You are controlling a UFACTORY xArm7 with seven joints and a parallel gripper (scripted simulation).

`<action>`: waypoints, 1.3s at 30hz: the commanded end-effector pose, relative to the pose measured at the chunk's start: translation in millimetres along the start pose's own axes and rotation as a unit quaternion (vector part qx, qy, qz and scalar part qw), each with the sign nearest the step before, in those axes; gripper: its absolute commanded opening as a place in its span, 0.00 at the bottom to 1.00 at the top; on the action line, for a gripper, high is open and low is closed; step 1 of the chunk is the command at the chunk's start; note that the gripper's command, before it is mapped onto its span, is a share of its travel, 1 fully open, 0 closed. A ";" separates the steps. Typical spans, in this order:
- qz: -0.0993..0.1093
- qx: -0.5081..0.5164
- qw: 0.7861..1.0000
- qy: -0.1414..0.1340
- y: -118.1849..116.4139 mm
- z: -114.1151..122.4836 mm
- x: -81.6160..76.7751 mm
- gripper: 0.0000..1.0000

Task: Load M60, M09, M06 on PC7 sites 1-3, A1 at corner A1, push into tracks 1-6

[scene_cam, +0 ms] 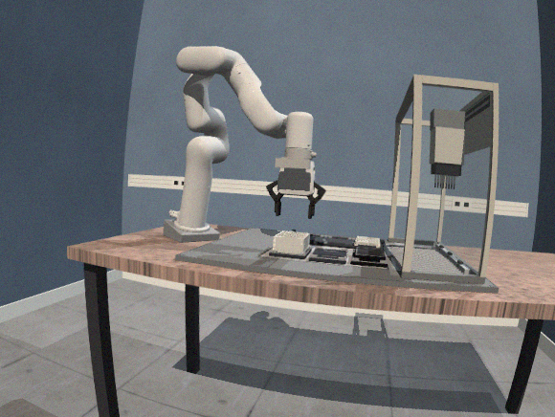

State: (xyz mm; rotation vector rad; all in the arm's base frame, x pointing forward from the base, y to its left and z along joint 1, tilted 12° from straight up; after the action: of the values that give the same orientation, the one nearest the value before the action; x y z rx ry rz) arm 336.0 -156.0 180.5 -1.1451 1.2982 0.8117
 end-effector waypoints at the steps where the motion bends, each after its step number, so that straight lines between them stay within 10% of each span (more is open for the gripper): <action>1: -0.002 0.000 1.000 0.000 -1.6 -0.2 3.1 1.00; 39: -0.002 0.000 1.000 0.000 -1.6 -0.2 28.6 1.00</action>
State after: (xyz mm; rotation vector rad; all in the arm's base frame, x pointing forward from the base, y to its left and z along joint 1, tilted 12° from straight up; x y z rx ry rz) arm 340.4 -160.2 153.3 -1.1457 1.2976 0.8109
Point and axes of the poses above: the point where the finger pads meet when closed, its own x axis out along the fingers, its own y axis across the jaws, z = x × y, the point moved 2 cm from there along -x, back along the fingers, and after that the axes turned 9 degrees about x, right-handed, at the moved point
